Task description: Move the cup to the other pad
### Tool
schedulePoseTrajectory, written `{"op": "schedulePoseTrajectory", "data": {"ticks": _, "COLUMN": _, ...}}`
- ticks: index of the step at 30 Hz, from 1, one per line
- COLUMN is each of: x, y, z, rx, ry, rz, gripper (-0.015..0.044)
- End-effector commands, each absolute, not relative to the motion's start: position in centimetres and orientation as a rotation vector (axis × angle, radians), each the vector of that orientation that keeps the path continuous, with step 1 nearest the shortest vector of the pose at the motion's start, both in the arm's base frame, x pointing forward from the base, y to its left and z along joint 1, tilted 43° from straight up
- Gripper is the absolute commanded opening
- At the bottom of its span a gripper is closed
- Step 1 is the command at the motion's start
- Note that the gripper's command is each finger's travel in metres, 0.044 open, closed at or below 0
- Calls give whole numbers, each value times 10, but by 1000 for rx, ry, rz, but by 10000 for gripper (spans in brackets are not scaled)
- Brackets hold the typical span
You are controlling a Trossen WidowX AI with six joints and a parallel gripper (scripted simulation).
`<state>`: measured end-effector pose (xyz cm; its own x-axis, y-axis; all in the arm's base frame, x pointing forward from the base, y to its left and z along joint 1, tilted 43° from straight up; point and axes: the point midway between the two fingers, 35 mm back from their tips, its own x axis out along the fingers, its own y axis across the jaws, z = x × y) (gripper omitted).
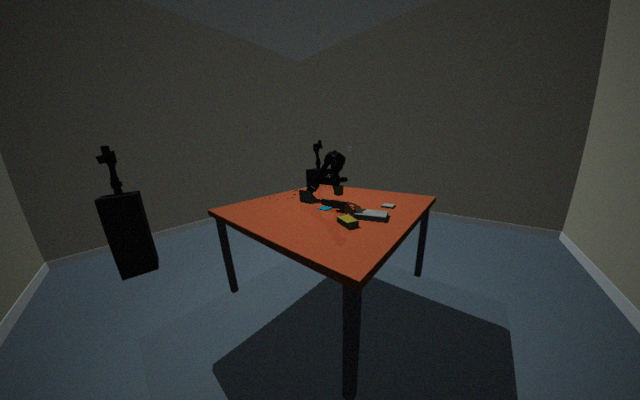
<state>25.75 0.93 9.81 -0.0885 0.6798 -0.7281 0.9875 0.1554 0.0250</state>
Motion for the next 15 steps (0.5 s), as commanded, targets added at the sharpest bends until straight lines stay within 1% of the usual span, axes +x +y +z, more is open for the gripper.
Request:
{"op": "schedulePoseTrajectory", "data": {"ticks": 1, "x": 259, "y": 2, "z": 92, "rx": 1583, "ry": 1832, "rz": -660, "gripper": 0}}
{"op": "schedulePoseTrajectory", "data": {"ticks": 15, "x": 262, "y": -27, "z": 66, "rx": 1579, "ry": 1829, "rz": -660, "gripper": 0}}
